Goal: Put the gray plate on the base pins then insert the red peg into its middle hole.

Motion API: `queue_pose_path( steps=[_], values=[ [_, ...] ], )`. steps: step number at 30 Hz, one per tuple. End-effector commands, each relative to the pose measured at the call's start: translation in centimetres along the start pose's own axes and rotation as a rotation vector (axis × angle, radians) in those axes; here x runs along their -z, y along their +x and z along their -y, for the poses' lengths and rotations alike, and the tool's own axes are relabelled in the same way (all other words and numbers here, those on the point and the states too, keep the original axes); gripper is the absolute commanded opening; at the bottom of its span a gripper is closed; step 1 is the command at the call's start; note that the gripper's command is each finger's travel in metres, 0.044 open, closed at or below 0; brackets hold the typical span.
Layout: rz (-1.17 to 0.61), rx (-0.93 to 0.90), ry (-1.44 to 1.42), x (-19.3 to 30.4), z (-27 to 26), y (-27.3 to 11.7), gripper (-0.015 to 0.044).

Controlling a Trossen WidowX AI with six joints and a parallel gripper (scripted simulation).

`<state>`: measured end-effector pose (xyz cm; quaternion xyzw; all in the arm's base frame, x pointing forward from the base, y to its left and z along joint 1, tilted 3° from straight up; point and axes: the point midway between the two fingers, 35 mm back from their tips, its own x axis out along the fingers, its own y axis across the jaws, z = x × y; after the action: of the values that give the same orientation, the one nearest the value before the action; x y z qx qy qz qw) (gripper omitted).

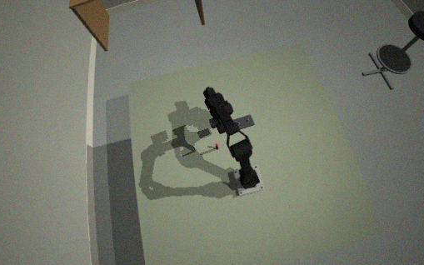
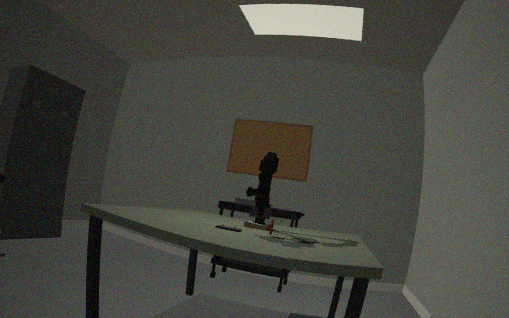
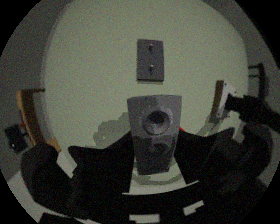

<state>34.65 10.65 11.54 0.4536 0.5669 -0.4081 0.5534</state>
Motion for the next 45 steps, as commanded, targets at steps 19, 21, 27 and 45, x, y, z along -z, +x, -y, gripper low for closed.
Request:
queue_pose_path(
  steps=[19,21,27,45],
  values=[
    [0.005,-0.006,0.012,-1.1,0.6,-3.9,0.0],
    [0.005,-0.006,0.016,-1.6,0.5,-3.6,0.0],
    [0.007,-0.006,0.026,-3.4,0.4,-2.6,0.0],
    [0.012,-0.006,0.059,-8.7,0.9,0.1,0.0]
  ],
)
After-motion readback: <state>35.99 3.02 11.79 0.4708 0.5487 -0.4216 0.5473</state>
